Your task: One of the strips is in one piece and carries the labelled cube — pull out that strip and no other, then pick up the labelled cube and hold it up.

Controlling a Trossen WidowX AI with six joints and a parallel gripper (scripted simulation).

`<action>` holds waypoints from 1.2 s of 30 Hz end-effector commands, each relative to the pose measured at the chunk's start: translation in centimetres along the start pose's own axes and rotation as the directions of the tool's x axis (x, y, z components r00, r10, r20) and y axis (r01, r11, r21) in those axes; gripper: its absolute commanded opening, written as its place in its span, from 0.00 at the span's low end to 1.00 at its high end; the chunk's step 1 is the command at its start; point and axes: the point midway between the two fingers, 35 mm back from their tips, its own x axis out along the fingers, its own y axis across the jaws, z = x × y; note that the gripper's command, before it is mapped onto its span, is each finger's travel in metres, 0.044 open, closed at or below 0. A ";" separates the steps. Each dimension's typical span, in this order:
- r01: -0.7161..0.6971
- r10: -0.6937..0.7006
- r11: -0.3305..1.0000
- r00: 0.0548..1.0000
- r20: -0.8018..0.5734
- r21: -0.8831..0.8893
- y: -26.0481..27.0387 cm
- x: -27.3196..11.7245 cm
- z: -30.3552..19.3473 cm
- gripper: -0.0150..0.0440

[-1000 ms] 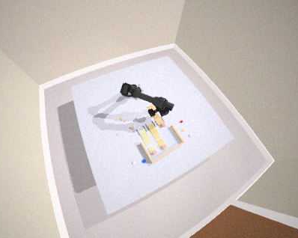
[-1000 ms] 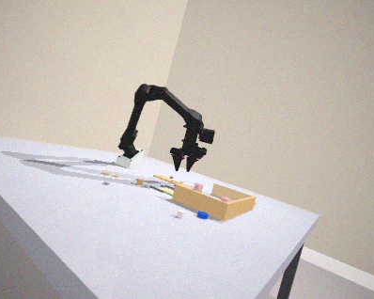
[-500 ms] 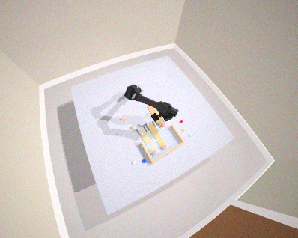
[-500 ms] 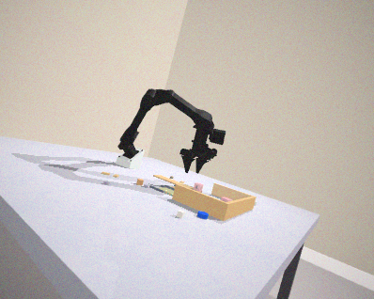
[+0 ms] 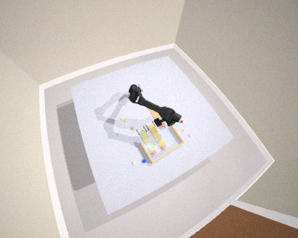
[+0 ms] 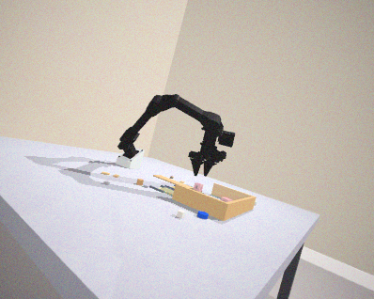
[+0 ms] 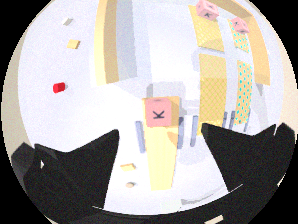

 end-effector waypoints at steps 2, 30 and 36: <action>0.009 -0.009 1.000 1.000 -0.005 -0.011 0.0 0.8 0.3 0.78; 0.011 -0.011 1.000 1.000 -0.004 -0.011 -0.1 5.4 0.4 0.68; 0.011 -0.011 1.000 1.000 -0.004 -0.011 -0.1 5.8 0.4 0.68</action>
